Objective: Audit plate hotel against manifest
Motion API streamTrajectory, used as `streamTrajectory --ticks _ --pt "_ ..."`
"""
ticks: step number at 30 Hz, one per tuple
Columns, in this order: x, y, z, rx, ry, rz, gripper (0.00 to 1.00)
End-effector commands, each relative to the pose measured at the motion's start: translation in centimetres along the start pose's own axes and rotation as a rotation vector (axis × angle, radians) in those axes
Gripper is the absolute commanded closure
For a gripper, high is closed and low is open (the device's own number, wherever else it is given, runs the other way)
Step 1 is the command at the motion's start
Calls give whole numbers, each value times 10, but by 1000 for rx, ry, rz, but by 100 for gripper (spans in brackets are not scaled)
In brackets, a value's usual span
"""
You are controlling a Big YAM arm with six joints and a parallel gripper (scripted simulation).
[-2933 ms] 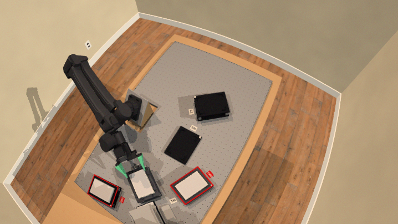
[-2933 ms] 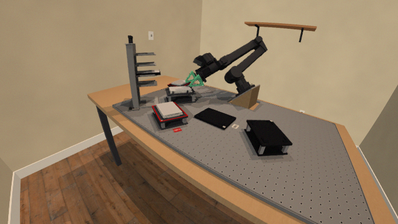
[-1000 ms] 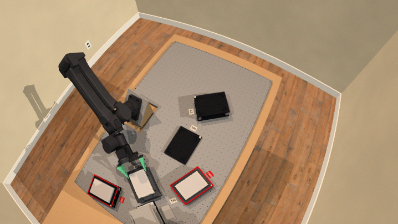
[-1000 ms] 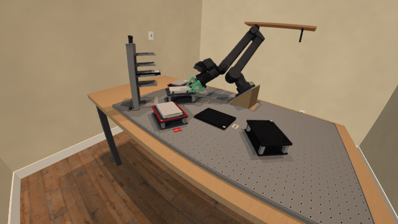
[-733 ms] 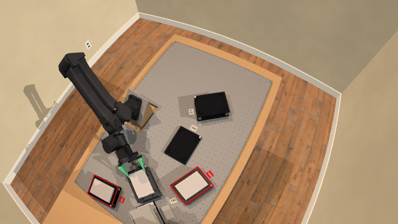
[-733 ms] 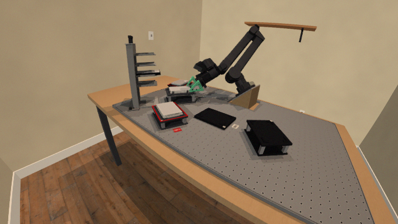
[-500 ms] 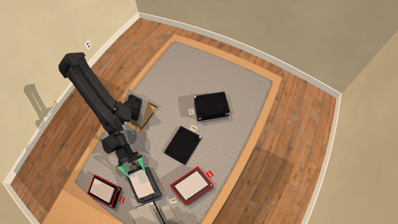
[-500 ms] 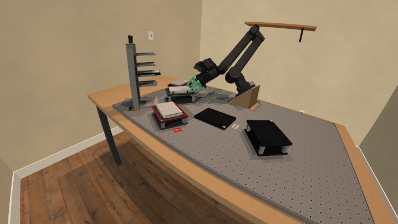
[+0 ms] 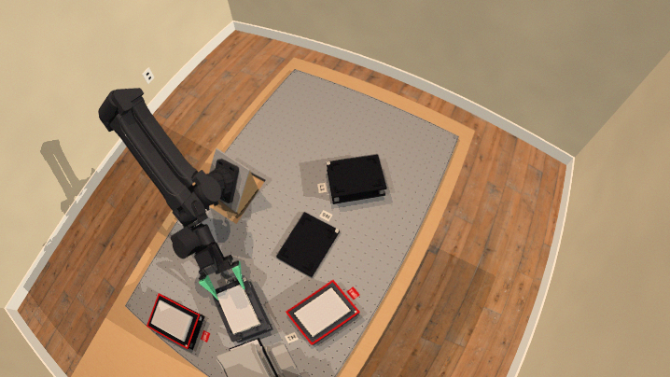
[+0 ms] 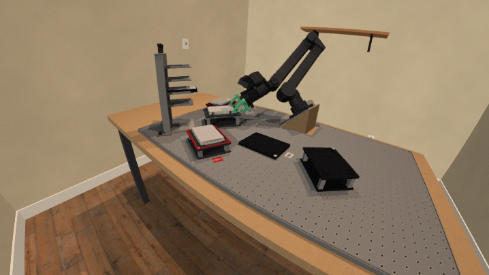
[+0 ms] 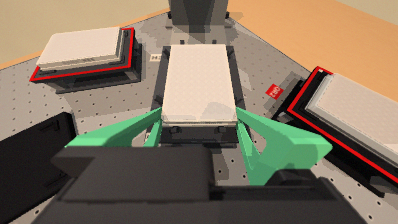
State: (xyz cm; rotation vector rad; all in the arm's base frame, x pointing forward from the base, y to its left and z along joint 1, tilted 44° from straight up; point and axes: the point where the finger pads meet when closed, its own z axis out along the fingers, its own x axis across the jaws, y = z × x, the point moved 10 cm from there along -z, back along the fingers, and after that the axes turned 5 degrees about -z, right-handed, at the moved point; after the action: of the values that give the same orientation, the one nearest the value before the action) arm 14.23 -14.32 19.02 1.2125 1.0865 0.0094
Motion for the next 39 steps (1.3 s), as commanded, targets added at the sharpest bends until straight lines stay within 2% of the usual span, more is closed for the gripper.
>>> streamTrajectory --ticks 1,16,18,19,22,26,30,35,39 --pt "-5 10 0 -23 -7 -6 14" --pt "-15 32 -5 -44 -25 13 14" --pt "-15 32 -5 -44 -25 13 14" --pt "-8 24 -7 -27 -10 10 14" --pt "-17 37 -7 -47 -27 16 14" --pt "-10 32 -11 -31 -13 13 14" --pt "-18 45 -13 -48 -28 19 14" --pt "-11 38 -15 -31 -14 14 14" --pt "-19 50 -17 -47 -27 20 14"
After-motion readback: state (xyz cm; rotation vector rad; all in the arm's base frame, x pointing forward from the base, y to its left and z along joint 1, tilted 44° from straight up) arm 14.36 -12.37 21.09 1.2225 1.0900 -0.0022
